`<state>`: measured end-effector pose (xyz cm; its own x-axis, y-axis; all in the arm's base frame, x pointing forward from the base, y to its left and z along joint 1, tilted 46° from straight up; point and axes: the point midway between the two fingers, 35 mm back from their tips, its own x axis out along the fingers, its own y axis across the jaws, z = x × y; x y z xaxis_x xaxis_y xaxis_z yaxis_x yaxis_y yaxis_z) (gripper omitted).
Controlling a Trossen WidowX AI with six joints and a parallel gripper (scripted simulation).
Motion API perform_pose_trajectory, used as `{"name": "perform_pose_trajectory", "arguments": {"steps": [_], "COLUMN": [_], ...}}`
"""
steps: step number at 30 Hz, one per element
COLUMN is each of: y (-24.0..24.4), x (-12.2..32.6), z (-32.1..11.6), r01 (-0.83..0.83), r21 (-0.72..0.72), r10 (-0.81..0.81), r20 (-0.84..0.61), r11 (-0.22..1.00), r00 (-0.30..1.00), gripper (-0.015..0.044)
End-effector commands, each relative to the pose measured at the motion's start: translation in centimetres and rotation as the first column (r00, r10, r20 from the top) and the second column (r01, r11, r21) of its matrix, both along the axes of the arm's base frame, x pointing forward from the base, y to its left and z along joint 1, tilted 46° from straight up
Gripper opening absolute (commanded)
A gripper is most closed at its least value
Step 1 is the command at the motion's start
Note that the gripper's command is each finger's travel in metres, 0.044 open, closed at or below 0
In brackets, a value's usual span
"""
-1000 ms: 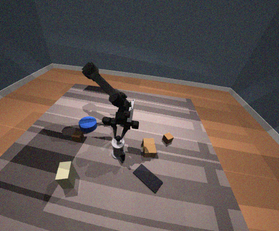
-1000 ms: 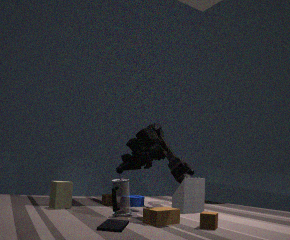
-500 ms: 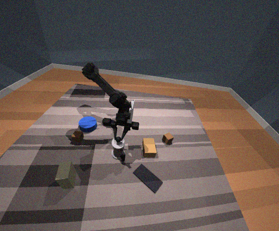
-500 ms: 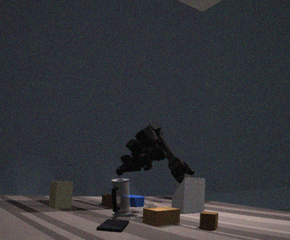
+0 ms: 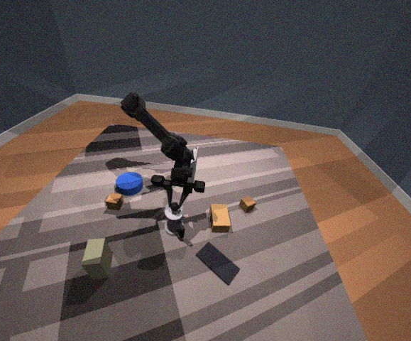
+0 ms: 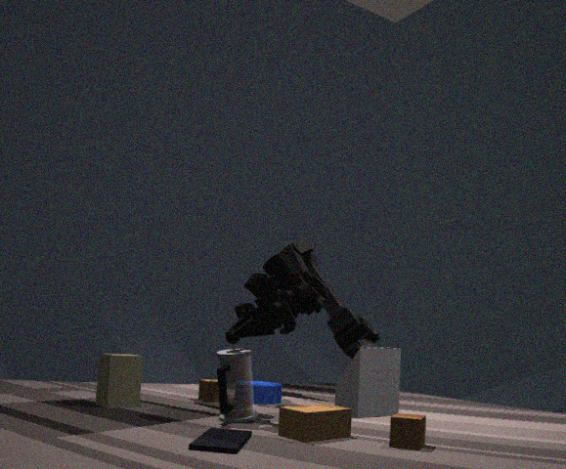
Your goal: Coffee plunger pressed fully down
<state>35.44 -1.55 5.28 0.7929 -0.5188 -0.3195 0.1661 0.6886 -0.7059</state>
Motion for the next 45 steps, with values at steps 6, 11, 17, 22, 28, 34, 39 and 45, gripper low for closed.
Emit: {"name": "perform_pose_trajectory", "arguments": {"steps": [6,11,17,22,28,34,39,45], "y": [-0.4,0.0,0.0,0.0,0.0,1.3,4.7,5.5], "x": [0.0,0.1,0.1,0.1,0.1,-0.1,-1.5,-2.1], "z": [-0.4,0.0,0.0,0.0,0.0,1.0,4.7,5.9], "r01": [0.01,0.001,0.001,0.001,0.001,0.005,0.012,0.013], "r21": [-0.007,-0.001,-0.001,-0.001,-0.001,0.004,0.001,-0.005], "r10": [-0.01,-0.001,-0.001,-0.001,-0.001,-0.005,-0.012,-0.013], "r20": [-0.015,-0.002,-0.002,-0.002,-0.002,-0.009,-0.017,-0.015], "r11": [1.0,1.0,1.0,1.0,1.0,1.0,1.0,1.0], "r00": [1.0,1.0,1.0,1.0,1.0,1.0,1.0,1.0], "gripper": [0.0115,0.0115,0.0168,0.0299,0.044,0.044,0.044,0.044]}}
